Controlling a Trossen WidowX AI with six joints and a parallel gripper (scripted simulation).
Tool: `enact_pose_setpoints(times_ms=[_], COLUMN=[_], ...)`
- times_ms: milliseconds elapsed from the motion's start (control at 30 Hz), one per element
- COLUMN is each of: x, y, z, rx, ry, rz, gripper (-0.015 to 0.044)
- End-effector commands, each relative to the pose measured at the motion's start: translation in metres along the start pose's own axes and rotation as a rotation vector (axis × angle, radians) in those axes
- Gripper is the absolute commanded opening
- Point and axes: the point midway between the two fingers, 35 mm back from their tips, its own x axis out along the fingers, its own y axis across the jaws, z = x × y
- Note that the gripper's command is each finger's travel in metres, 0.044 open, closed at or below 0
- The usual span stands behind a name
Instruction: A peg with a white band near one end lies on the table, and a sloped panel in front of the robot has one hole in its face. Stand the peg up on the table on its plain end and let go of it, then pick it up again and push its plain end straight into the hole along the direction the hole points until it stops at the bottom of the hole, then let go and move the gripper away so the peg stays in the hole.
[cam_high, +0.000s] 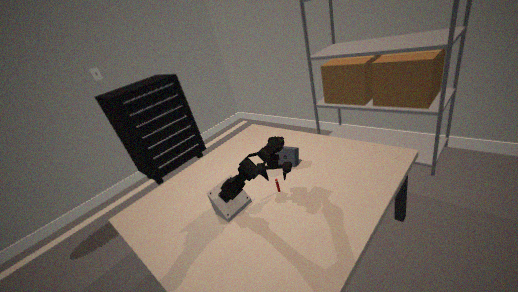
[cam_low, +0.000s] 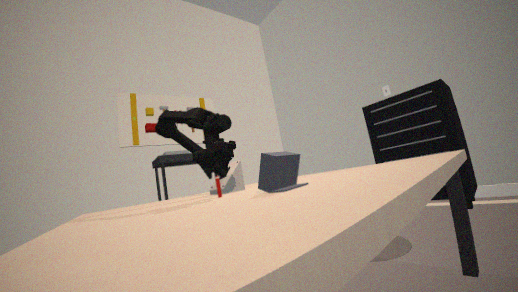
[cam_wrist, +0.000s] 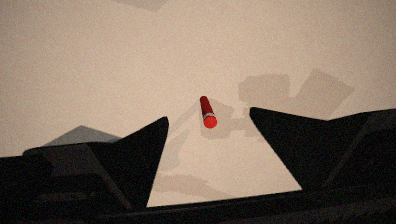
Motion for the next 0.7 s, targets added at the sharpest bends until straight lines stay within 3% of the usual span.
enact_pose_setpoints(times_ms=[0,667], x=[0.008,0.035], y=[0.000,-0.001], z=[-0.002,-0.005], rx=[-0.002,-0.002], ry=[0.008,0.011], rz=[-0.003,-0.009], gripper=[0.0440,0.0440])
